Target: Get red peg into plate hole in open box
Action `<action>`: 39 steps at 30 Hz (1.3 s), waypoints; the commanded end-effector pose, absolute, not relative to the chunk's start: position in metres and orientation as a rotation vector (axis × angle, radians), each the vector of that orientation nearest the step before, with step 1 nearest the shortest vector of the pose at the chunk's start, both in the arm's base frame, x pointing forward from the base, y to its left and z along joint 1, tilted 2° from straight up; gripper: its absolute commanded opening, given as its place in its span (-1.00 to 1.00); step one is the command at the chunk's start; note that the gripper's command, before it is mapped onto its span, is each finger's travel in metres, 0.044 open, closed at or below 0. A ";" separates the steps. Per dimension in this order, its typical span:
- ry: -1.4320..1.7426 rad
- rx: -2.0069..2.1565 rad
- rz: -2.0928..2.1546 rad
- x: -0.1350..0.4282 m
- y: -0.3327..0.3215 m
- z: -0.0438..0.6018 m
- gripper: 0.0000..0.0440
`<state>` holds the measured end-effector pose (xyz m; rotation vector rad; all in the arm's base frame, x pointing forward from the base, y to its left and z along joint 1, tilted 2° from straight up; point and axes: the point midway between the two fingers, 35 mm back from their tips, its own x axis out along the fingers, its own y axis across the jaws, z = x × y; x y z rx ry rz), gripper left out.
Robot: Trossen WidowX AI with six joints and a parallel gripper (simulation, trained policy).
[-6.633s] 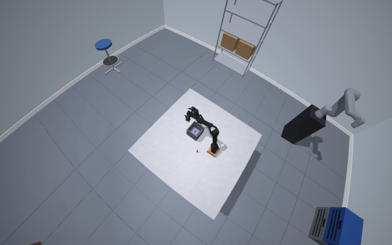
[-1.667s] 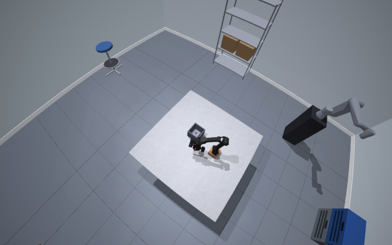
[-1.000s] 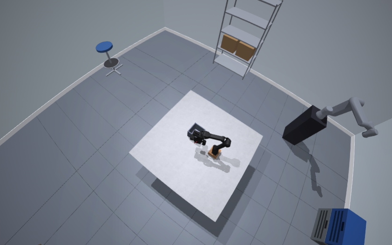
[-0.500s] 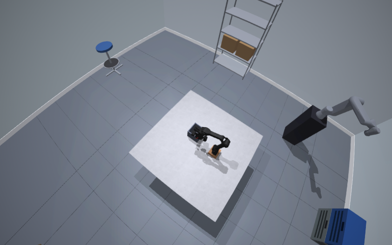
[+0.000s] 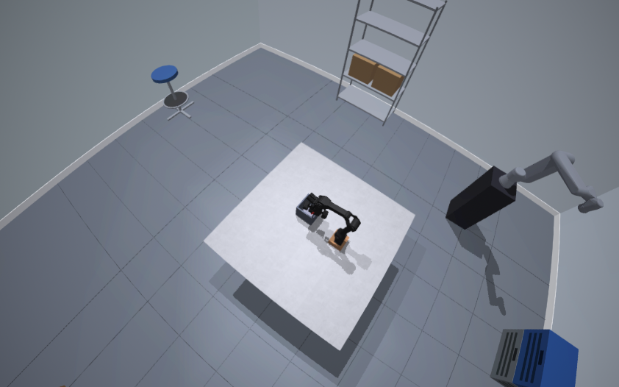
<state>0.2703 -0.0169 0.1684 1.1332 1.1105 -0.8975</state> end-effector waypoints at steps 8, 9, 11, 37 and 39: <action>1.127 1.127 -0.924 0.283 -0.042 0.161 -1.00; 1.129 1.127 -0.926 0.284 -0.044 0.159 -1.00; 1.134 1.126 -0.931 0.286 -0.048 0.156 -1.00; 1.193 1.104 -0.913 0.315 -0.078 0.099 -1.00; 1.199 1.099 -0.905 0.318 -0.079 0.094 -1.00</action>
